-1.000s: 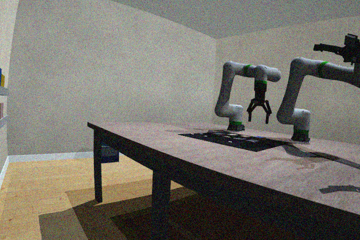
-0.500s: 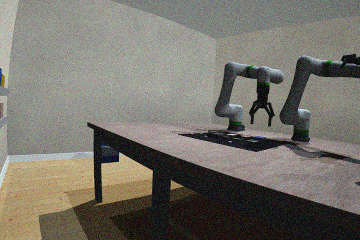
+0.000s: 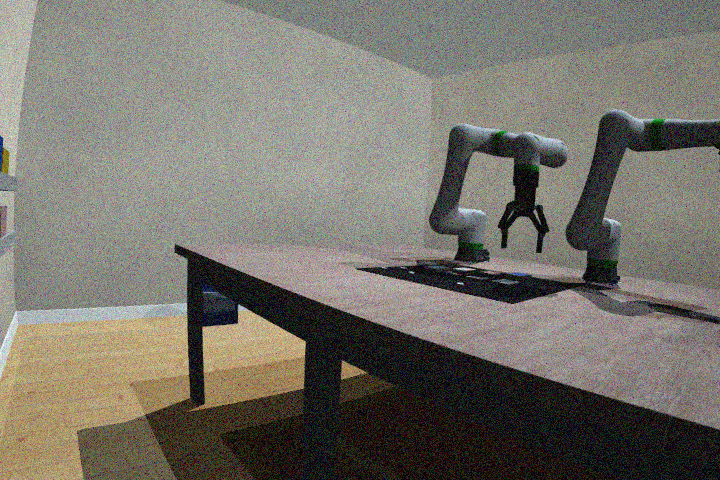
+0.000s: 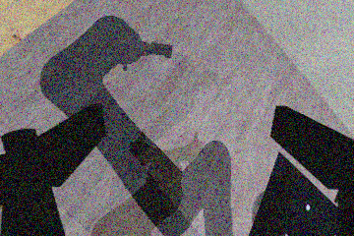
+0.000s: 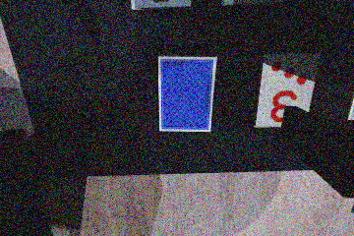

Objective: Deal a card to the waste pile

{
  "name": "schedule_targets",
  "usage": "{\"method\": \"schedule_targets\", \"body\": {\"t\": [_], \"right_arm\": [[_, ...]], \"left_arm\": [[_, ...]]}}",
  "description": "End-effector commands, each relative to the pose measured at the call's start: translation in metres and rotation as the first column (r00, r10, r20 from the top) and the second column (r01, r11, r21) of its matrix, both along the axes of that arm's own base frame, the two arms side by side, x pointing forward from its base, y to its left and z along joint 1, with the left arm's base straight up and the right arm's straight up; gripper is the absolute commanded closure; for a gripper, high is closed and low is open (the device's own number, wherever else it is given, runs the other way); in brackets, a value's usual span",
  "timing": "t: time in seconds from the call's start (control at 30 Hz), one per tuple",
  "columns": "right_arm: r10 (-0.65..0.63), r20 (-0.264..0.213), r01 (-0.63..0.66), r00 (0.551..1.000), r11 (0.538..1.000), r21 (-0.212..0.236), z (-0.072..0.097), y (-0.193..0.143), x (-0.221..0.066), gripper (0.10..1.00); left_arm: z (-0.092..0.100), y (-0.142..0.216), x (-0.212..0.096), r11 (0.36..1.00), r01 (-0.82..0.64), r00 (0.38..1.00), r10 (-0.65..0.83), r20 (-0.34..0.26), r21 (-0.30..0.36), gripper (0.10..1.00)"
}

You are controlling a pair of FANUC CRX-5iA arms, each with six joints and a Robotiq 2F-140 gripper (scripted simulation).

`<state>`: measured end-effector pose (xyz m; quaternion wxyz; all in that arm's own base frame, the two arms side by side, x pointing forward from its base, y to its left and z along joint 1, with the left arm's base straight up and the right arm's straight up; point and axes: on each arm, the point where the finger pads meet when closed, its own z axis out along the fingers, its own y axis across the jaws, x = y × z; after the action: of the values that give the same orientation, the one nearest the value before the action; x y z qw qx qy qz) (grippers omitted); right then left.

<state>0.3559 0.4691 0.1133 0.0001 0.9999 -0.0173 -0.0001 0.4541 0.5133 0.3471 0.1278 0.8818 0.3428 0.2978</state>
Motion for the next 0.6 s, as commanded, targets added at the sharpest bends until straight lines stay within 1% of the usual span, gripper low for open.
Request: {"method": "schedule_targets", "body": {"t": [0.0,0.1,0.23,0.3,0.33,0.4,0.57], "right_arm": [[0.000,0.002,0.000,1.000,1.000,0.002,0.001,0.000,0.000,0.098],[0.000,0.002,0.000,1.000,1.000,0.002,0.001,0.000,0.000,0.098],[0.000,0.002,0.000,1.000,1.000,0.002,0.001,0.000,0.000,0.098],[0.000,0.002,0.000,1.000,1.000,0.002,0.001,0.000,0.000,0.098],[0.000,0.002,0.000,1.000,1.000,0.002,0.001,0.000,0.000,0.098],[0.000,0.002,0.000,1.000,1.000,0.002,0.001,0.000,0.000,0.098],[0.000,0.002,0.000,1.000,1.000,0.002,0.001,0.000,0.000,0.098]], "left_arm": [[-0.017,0.014,-0.066,0.994,-0.108,0.987,0.103,-0.120,-0.031,0.098],[-0.027,0.021,-0.106,0.983,-0.178,0.969,0.168,-0.180,-0.042,0.098],[-0.039,0.027,-0.161,0.959,-0.279,0.930,0.257,-0.262,-0.052,0.098],[-0.039,0.027,-0.161,0.959,-0.279,0.930,0.257,-0.262,-0.052,0.098],[-0.047,0.030,-0.201,0.946,-0.319,0.911,0.291,-0.294,-0.054,0.098],[-0.050,0.029,-0.222,0.918,-0.394,0.868,0.352,-0.350,-0.054,0.098],[-0.060,0.026,-0.287,0.858,-0.512,0.781,0.444,-0.438,-0.045,0.098]]}}
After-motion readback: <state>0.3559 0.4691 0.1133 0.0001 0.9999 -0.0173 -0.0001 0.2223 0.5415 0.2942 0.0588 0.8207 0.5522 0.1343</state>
